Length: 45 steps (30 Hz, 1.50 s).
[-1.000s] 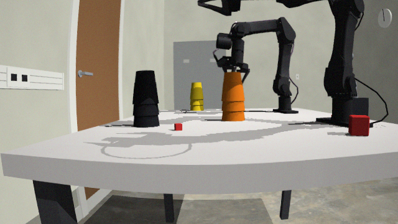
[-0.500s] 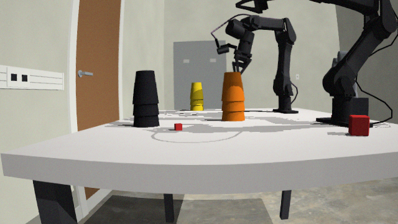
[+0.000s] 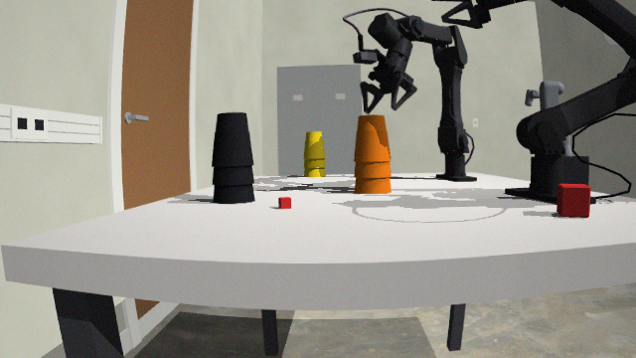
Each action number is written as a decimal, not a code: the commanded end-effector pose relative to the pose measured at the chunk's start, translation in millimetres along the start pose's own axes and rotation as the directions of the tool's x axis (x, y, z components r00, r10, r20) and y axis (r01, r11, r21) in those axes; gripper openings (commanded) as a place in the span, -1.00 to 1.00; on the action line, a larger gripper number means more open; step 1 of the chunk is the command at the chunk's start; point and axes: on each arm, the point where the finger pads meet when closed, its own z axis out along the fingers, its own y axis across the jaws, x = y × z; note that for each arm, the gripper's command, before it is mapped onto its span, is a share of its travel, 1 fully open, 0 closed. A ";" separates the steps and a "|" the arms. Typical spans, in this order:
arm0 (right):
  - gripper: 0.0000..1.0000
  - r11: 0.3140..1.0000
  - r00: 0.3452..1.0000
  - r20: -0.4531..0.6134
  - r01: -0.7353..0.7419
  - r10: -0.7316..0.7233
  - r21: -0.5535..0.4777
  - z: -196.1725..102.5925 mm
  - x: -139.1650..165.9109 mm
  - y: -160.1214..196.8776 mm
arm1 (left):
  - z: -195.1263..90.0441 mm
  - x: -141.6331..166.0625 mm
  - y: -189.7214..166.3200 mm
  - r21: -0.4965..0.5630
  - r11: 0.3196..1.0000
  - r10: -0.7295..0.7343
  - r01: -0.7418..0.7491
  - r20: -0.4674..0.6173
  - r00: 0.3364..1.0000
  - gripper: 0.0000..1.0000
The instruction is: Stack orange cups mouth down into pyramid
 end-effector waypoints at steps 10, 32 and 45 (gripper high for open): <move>1.00 0.958 0.956 0.120 0.278 -0.270 -0.062 -4.7 -46.9 35.7 | -58.3 19.4 -6.8 -0.024 0.999 -0.024 0.024 -0.030 0.999 1.00; 0.65 0.934 0.941 0.006 0.337 -0.338 -0.123 5.1 -35.9 41.6 | -67.3 11.5 -33.6 0.189 0.982 0.019 -0.025 0.031 0.999 1.00; 0.65 0.922 0.931 -0.055 0.348 -0.361 -0.169 27.3 -56.1 46.8 | -64.7 15.0 -35.1 0.192 0.981 0.022 -0.026 0.020 1.000 1.00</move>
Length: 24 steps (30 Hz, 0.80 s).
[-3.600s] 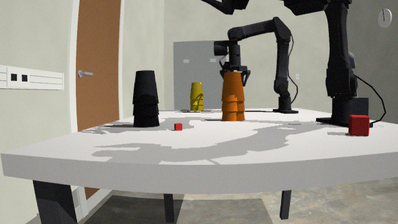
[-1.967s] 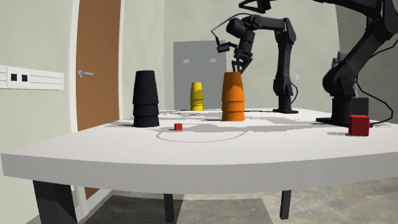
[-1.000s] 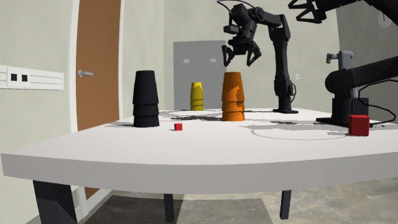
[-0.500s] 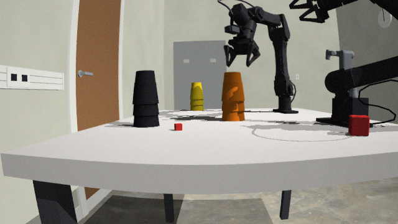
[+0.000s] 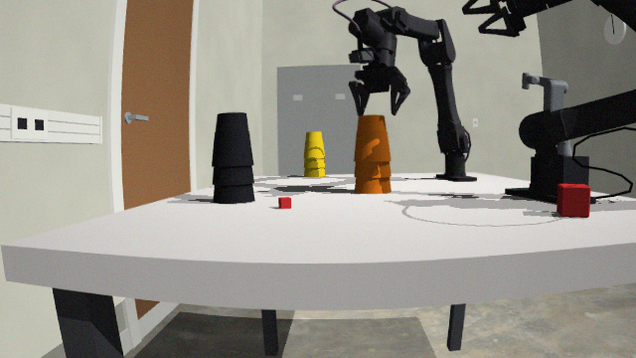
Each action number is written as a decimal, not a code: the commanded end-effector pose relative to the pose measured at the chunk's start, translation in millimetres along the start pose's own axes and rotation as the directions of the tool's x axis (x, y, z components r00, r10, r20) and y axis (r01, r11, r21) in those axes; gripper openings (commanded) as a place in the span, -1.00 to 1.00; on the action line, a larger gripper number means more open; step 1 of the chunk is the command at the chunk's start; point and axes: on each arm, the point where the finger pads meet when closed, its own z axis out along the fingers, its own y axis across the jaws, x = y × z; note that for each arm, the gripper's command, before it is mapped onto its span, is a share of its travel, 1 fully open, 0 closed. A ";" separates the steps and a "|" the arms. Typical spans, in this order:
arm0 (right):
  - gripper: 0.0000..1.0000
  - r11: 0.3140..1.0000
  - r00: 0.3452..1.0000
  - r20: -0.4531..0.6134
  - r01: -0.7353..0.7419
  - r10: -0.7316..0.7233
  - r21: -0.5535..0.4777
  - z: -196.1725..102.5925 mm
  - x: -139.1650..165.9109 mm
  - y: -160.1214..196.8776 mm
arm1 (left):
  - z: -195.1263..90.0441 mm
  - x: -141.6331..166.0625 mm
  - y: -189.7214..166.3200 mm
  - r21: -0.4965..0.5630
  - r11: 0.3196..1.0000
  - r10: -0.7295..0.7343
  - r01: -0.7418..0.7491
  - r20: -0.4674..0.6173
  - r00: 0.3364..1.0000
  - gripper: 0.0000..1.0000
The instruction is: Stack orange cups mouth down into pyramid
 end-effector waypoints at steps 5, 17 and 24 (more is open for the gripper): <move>0.65 1.000 0.999 0.048 -0.002 0.001 0.004 -16.5 -14.2 -5.8 | -5.9 -11.6 1.1 -0.005 1.000 0.003 -0.002 0.035 0.999 1.00; 0.65 1.000 0.999 0.041 0.006 -0.005 -0.006 -8.4 -20.6 -6.0 | -5.9 -11.6 1.1 -0.005 1.000 0.003 -0.002 0.035 0.999 1.00; 0.65 1.000 0.999 0.051 0.005 -0.005 -0.004 1.1 -22.0 -3.8 | -5.9 -11.6 1.1 -0.005 1.000 0.003 -0.002 0.035 0.999 1.00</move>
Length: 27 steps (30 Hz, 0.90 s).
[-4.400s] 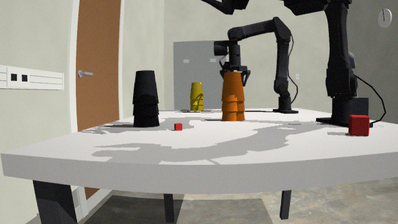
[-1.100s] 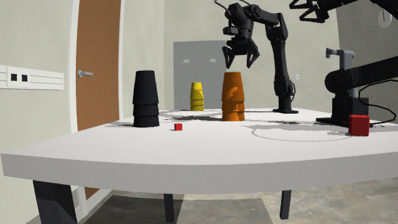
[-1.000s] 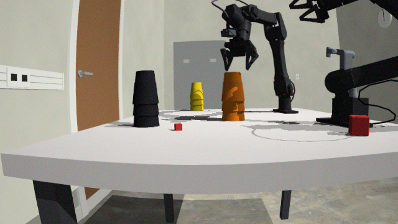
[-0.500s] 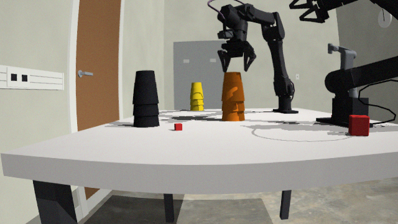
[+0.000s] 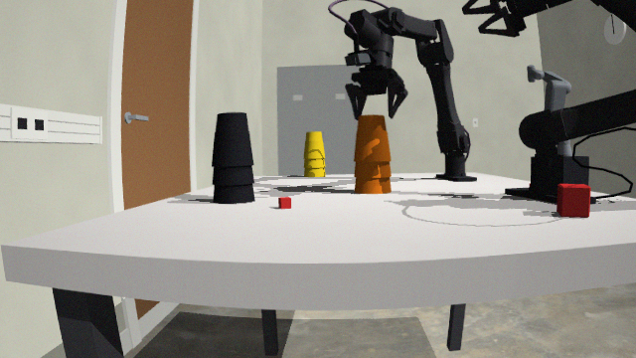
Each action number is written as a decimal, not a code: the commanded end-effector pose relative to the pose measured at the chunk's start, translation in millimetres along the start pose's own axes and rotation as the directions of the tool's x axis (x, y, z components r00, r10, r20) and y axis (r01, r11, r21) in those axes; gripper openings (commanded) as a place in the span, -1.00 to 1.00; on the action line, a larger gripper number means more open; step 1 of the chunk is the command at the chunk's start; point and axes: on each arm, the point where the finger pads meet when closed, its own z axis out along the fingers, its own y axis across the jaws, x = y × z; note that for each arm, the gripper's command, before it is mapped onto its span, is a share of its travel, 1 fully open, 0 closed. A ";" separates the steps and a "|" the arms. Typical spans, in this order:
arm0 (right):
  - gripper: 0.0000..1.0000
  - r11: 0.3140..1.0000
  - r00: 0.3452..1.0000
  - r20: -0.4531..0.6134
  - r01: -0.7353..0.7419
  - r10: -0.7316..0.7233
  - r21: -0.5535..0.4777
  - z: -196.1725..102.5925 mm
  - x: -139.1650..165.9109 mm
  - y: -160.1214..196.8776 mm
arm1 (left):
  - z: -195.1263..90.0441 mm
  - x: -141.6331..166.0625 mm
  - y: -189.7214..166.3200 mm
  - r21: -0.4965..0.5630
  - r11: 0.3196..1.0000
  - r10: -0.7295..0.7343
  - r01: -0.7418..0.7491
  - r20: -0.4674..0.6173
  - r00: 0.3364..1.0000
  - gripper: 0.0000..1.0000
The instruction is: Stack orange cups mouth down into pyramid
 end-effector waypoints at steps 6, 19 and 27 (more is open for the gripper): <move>0.65 1.000 0.999 0.048 0.000 0.000 0.002 1.0 -10.7 -2.1 | -5.9 -11.6 1.1 -0.005 1.000 0.003 -0.002 0.035 0.999 1.00; 0.65 1.000 0.999 0.050 -0.006 0.005 0.007 19.2 -11.5 -3.1 | -5.9 -11.6 1.1 -0.005 1.000 0.003 -0.002 0.035 0.999 1.00; 0.48 1.000 0.998 0.061 -0.005 0.004 0.009 16.3 -15.0 -3.6 | -5.9 -11.6 1.1 -0.005 1.000 0.003 -0.002 0.035 0.999 1.00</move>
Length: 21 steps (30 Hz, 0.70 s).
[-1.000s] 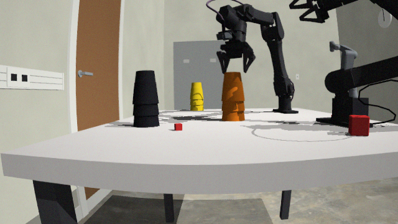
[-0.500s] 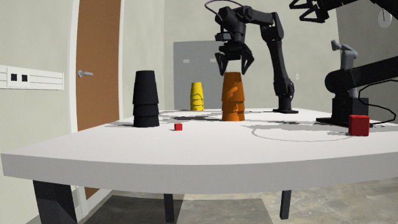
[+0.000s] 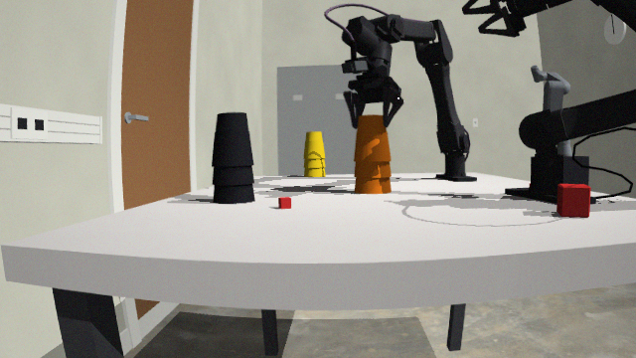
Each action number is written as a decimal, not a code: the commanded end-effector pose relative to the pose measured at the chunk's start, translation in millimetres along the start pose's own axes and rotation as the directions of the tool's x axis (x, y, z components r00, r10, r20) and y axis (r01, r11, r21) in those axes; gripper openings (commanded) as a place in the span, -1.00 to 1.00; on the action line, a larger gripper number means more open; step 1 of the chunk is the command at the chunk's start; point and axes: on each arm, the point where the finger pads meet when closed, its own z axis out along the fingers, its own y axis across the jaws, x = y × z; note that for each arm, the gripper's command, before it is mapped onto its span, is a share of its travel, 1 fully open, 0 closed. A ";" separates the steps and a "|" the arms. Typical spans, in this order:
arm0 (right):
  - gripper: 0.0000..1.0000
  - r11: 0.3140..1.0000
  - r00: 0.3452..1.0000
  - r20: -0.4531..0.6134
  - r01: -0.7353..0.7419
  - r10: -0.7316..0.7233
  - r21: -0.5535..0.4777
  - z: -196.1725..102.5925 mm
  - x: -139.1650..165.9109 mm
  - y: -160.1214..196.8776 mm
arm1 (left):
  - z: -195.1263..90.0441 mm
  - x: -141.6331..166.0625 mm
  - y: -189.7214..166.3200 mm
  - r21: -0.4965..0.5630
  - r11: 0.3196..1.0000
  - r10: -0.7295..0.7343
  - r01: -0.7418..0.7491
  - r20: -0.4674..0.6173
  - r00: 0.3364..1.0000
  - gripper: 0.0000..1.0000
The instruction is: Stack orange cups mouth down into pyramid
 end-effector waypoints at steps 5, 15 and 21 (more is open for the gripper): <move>0.31 1.000 0.999 0.036 -0.006 0.006 0.005 -7.0 -5.0 -0.4 | -5.9 -11.6 1.1 -0.005 1.000 0.003 -0.002 0.035 0.999 1.00; 0.11 1.000 0.999 0.036 -0.006 0.006 0.005 -7.3 -4.0 -0.2 | -5.9 -11.6 1.1 -0.005 1.000 0.003 -0.002 0.035 0.999 1.00; -0.86 1.000 1.000 0.026 -0.007 0.007 0.003 -7.6 -0.5 0.4 | -5.9 -11.6 1.1 -0.005 1.000 0.003 -0.002 0.035 0.999 1.00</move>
